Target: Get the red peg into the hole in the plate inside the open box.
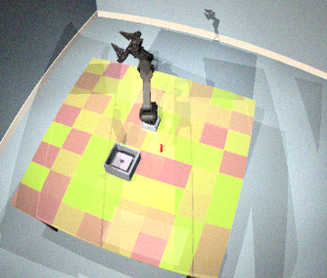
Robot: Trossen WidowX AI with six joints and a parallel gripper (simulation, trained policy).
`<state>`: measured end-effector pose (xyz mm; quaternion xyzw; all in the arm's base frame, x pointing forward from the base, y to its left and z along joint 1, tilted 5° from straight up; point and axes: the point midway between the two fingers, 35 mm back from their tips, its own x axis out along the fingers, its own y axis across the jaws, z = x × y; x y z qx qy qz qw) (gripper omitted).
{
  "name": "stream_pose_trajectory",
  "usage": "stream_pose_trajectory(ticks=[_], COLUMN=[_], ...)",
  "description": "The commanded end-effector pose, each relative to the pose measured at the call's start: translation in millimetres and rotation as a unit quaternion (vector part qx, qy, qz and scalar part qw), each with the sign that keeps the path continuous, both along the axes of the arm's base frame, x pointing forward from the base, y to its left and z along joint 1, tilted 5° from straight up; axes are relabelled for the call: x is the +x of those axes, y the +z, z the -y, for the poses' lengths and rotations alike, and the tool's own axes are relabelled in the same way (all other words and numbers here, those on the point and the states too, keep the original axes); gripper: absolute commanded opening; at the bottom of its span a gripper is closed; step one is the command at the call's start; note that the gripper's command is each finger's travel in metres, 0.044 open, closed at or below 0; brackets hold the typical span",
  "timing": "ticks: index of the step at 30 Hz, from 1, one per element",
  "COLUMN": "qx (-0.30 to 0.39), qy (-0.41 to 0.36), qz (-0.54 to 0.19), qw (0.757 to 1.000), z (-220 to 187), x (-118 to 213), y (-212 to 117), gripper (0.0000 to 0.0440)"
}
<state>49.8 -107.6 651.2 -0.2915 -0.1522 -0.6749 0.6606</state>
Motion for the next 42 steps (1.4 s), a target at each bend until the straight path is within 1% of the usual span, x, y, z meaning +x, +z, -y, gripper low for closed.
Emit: stream_pose_trajectory(ticks=[1,2,3,10,15,20,25,31,37,42], qx=[-0.002,-0.003,-0.004,0.004,0.02,0.044,0.08,0.135,0.203,0.268], qy=[0.003,0.01,0.019,0.089,0.133,0.174,0.208,0.239,0.262,0.273], qz=[0.005,0.015,0.027,0.124,0.194,0.262,0.326,0.396,0.453,0.488], qw=[1.0,1.0,0.999,0.988,0.972,0.948,0.919,0.876,0.828,0.784], z=[0,-1,-1,4,14,27,45,70,93,109], x=[-1,-4,-7,-29,-43,-54,-62,-64,-54,-39], y=[0,-1,-2,-14,-27,-42,-63,-94,-130,-162], gripper=[0.0422,0.0436,0.044,0.044,0.044,0.044,0.044,0.044,0.044,0.044])
